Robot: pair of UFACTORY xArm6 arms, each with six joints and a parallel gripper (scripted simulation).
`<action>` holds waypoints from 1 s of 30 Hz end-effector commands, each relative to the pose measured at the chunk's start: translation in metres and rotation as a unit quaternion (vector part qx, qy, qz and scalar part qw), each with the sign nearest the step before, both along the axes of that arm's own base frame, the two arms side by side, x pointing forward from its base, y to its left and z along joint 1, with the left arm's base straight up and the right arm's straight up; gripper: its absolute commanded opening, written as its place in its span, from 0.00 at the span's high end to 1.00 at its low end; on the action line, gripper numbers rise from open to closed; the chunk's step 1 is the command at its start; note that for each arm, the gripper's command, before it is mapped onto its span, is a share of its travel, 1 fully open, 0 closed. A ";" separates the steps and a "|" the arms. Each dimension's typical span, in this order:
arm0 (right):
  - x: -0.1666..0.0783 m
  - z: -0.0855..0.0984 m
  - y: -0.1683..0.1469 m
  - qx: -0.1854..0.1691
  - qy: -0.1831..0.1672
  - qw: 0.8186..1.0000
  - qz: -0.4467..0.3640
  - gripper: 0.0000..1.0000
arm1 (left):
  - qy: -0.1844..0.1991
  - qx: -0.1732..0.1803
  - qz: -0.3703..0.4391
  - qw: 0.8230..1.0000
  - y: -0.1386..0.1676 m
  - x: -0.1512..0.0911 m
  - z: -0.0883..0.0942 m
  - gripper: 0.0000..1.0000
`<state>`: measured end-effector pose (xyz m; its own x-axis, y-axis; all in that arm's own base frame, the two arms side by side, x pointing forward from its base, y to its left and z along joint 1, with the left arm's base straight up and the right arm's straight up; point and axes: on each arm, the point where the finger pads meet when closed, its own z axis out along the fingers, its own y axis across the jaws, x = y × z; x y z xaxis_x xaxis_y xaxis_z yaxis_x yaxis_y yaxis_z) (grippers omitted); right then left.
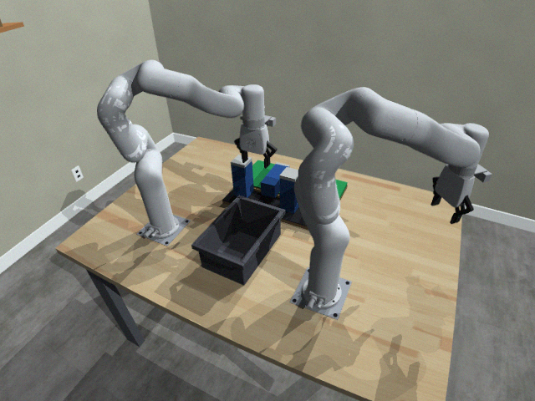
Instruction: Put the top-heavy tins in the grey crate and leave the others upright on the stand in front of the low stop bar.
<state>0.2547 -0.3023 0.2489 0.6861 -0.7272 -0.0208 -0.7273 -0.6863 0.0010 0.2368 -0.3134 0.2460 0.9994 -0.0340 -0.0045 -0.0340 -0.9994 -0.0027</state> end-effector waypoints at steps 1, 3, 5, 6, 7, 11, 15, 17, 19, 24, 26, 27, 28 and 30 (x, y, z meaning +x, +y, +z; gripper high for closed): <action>0.001 0.001 -0.001 -0.002 -0.001 1.000 0.000 0.00 | -0.001 -0.002 0.000 1.000 -0.001 0.001 0.002 0.00; 0.001 0.001 -0.001 -0.002 -0.001 1.000 0.000 0.00 | -0.001 -0.002 0.000 1.000 -0.001 0.006 0.002 0.00; 0.001 0.001 -0.001 -0.002 -0.001 1.000 0.000 0.00 | -0.001 -0.002 0.000 1.000 -0.001 0.012 0.002 0.00; 0.001 0.001 -0.001 -0.002 -0.001 1.000 0.000 0.00 | -0.001 -0.002 0.000 1.000 -0.001 0.016 0.002 0.00; 0.001 0.001 -0.001 -0.002 -0.001 1.000 0.000 0.00 | -0.001 -0.002 0.000 1.000 -0.002 0.019 0.002 0.00; 0.001 0.001 -0.001 -0.002 -0.001 1.000 0.000 0.00 | -0.001 -0.002 0.000 1.000 -0.002 0.032 0.002 0.00; 0.001 0.001 -0.001 -0.002 -0.001 1.000 0.000 0.00 | -0.001 -0.002 0.000 1.000 -0.002 0.045 0.002 0.00; 0.001 0.001 -0.001 -0.002 -0.001 1.000 0.000 0.00 | -0.001 -0.002 0.000 1.000 -0.002 0.045 0.002 0.00; 0.001 0.001 -0.001 -0.002 -0.001 1.000 0.000 0.00 | -0.002 -0.002 -0.001 1.000 -0.003 0.052 0.002 0.00; 0.001 0.001 -0.001 -0.002 -0.001 1.000 0.000 0.00 | -0.002 -0.002 -0.001 1.000 -0.003 0.054 0.002 0.00; 0.001 0.001 -0.001 -0.002 -0.001 1.000 0.000 0.00 | -0.002 -0.002 -0.001 1.000 -0.003 0.054 0.002 0.00; 0.001 0.001 -0.001 -0.002 -0.001 1.000 0.000 0.00 | -0.002 -0.002 -0.001 1.000 -0.003 0.054 0.002 0.00; 0.001 0.001 -0.001 -0.002 -0.001 1.000 0.000 0.00 | -0.002 -0.002 -0.001 1.000 -0.003 0.054 0.002 0.00; 0.001 0.001 -0.001 -0.002 -0.001 1.000 0.000 0.00 | -0.002 -0.002 -0.001 1.000 -0.003 0.054 0.002 0.00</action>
